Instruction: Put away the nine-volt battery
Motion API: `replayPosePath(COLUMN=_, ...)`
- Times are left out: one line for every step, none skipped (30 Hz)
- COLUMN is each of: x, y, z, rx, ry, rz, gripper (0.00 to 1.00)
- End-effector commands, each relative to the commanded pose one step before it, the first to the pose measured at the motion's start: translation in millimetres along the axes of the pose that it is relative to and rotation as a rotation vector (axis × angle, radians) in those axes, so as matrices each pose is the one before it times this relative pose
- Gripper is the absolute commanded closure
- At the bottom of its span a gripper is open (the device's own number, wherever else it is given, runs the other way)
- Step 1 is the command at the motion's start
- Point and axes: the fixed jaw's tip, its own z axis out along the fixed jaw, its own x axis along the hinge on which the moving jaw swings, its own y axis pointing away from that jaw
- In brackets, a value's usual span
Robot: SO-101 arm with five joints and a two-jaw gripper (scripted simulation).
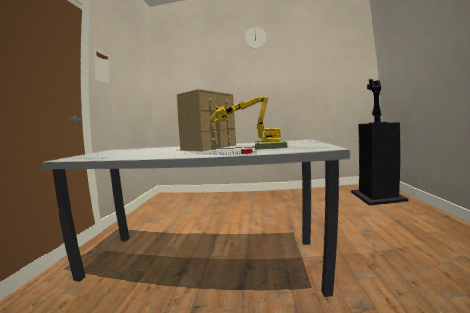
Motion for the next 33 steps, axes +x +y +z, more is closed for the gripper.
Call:
replayPosePath(x=-2.21, y=4.14, z=-0.301, rx=-0.0184, ry=-0.00926, rz=0.00734, gripper=1.0)
replayPosePath(x=0.0, y=0.0, z=0.0, rx=-0.00001, ry=0.0, rz=0.0, gripper=1.0)
replayPosePath(x=0.0, y=0.0, z=0.0, rx=0.00001, ry=0.0, rz=0.0, gripper=1.0)
replayPosePath(x=0.0, y=0.0, z=0.0, rx=0.0, ry=0.0, rz=0.0, gripper=1.0)
replayPosePath(x=0.0, y=0.0, z=0.0, rx=0.0, ry=0.0, rz=0.0, gripper=1.0)
replayPosePath(x=0.67, y=-0.15, z=-0.643, rx=-0.00096, ry=0.00112, rz=-0.00082, gripper=1.0)
replayPosePath(x=0.67, y=-0.15, z=-0.642, rx=-0.00095, ry=0.00113, rz=-0.00082, gripper=1.0)
replayPosePath(x=0.67, y=-0.15, z=-0.641, rx=-0.00096, ry=0.00112, rz=-0.00082, gripper=1.0)
replayPosePath(x=0.67, y=-0.16, z=-0.639, rx=-0.00095, ry=0.00113, rz=-0.00082, gripper=1.0)
replayPosePath(x=0.67, y=-0.16, z=-0.638, rx=-0.00096, ry=0.00112, rz=-0.00081, gripper=1.0)
replayPosePath(x=0.67, y=-0.17, z=-0.636, rx=-0.00095, ry=0.00113, rz=-0.00082, gripper=1.0)
replayPosePath(x=0.67, y=-0.17, z=-0.636, rx=-0.00096, ry=0.00112, rz=-0.00081, gripper=1.0)
replayPosePath(x=0.67, y=-0.17, z=-0.634, rx=-0.00095, ry=0.00113, rz=-0.00082, gripper=1.0)
replayPosePath(x=0.68, y=-0.17, z=-0.633, rx=-0.00096, ry=0.00112, rz=-0.00081, gripper=1.0)
replayPosePath(x=0.68, y=-0.18, z=-0.631, rx=-0.00095, ry=0.00112, rz=-0.00082, gripper=1.0)
replayPosePath(x=0.68, y=-0.18, z=-0.63, rx=-0.00096, ry=0.00112, rz=-0.00081, gripper=1.0)
replayPosePath(x=0.68, y=-0.19, z=-0.628, rx=-0.00095, ry=0.00112, rz=-0.00082, gripper=1.0)
replayPosePath(x=0.68, y=-0.19, z=-0.627, rx=-0.00096, ry=0.00112, rz=-0.00081, gripper=1.0)
replayPosePath(x=0.68, y=-0.2, z=-0.625, rx=-0.00095, ry=0.00112, rz=-0.00081, gripper=1.0)
replayPosePath(x=0.68, y=-0.2, z=-0.624, rx=-0.00097, ry=0.00112, rz=-0.00081, gripper=1.0)
replayPosePath(x=0.0, y=0.0, z=0.0, rx=0.0, ry=0.0, rz=0.0, gripper=1.0)
replayPosePath(x=0.0, y=0.0, z=0.0, rx=0.0, ry=0.0, rz=0.0, gripper=1.0)
replayPosePath(x=0.68, y=-0.2, z=-0.622, rx=-0.00095, ry=0.00112, rz=-0.00081, gripper=1.0)
replayPosePath(x=0.55, y=-0.16, z=-0.497, rx=-0.00077, ry=0.0009, rz=-0.00065, gripper=1.0)
replayPosePath(x=0.0, y=0.0, z=0.0, rx=0.00001, ry=0.0, rz=0.0, gripper=1.0)
replayPosePath(x=0.0, y=0.0, z=0.0, rx=-0.00001, ry=0.0, rz=0.0, gripper=1.0)
replayPosePath(x=0.0, y=0.0, z=0.0, rx=0.00001, ry=0.0, rz=0.0, gripper=1.0)
replayPosePath(x=0.0, y=0.0, z=0.0, rx=-0.00001, ry=0.0, rz=0.0, gripper=1.0)
replayPosePath(x=0.0, y=0.0, z=0.0, rx=0.00001, ry=0.0, rz=0.0, gripper=1.0)
replayPosePath(x=0.0, y=0.0, z=0.0, rx=-0.00001, ry=0.0, rz=0.0, gripper=1.0)
replayPosePath(x=0.0, y=0.0, z=0.0, rx=0.00001, ry=0.0, rz=0.0, gripper=1.0)
replayPosePath(x=0.0, y=0.0, z=0.0, rx=-0.00001, ry=0.0, rz=0.0, gripper=1.0)
replayPosePath(x=0.0, y=0.0, z=0.0, rx=0.00001, ry=0.0, rz=0.0, gripper=1.0)
